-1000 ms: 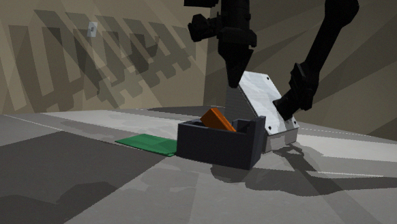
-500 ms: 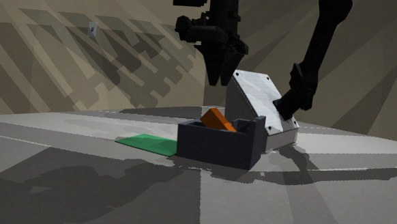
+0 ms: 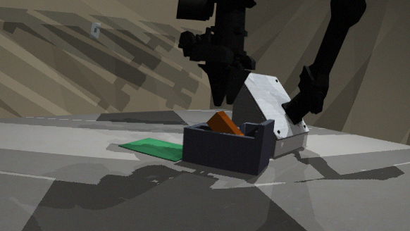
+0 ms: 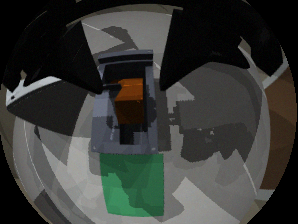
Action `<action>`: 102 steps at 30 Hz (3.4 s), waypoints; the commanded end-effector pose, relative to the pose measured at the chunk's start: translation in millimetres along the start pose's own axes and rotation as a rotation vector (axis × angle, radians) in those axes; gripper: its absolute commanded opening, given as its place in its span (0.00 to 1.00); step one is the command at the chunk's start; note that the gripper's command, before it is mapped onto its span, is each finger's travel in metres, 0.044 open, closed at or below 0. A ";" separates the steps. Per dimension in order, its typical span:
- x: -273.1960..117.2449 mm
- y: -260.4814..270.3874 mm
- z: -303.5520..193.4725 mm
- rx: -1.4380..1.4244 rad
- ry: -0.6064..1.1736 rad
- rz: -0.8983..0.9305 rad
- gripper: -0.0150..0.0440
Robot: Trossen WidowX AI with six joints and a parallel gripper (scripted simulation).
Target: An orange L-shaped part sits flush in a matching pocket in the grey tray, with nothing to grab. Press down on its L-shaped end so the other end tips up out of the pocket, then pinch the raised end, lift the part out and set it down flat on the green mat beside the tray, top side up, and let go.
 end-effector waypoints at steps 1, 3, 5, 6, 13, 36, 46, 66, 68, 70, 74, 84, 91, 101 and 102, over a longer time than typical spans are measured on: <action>8.3 -0.9 -0.5 0.008 0.007 -0.002 0.73; 11.6 -0.8 -0.5 0.008 0.007 -0.001 0.73; 14.8 -0.8 -0.5 0.008 0.007 -0.001 0.73; 16.5 -0.7 -0.5 0.008 0.007 -0.001 0.73; 27.8 -0.8 -0.7 0.008 0.007 -0.001 0.73; 40.7 -0.2 -1.3 -0.002 0.003 -0.001 0.48; 40.7 -0.2 -1.3 -0.002 0.003 -0.001 0.25; 16.8 -1.2 -0.9 0.007 0.006 -0.001 0.25; 13.8 -1.2 -0.8 0.007 0.007 -0.002 0.25; 10.7 -1.3 -0.8 0.007 0.007 -0.002 0.25; 4.6 -1.3 -0.7 0.008 0.007 -0.002 0.25; -11.0 -1.4 -0.5 0.008 0.006 -0.002 0.25; -21.8 -1.4 -0.4 0.009 0.006 -0.002 0.25; -37.0 -1.3 -0.3 0.009 0.006 -0.002 0.25; -38.6 -1.3 -0.2 0.009 0.006 -0.002 0.25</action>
Point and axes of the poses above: the point midway between the two fingers, 35 mm back from their tips, its own x axis out along the fingers, its own y axis across the jaws, z = x × y, the point moved 8 cm from there along -x, back along the fingers, and after that the axes turned 12 degrees about x, right-handed, at the moved point
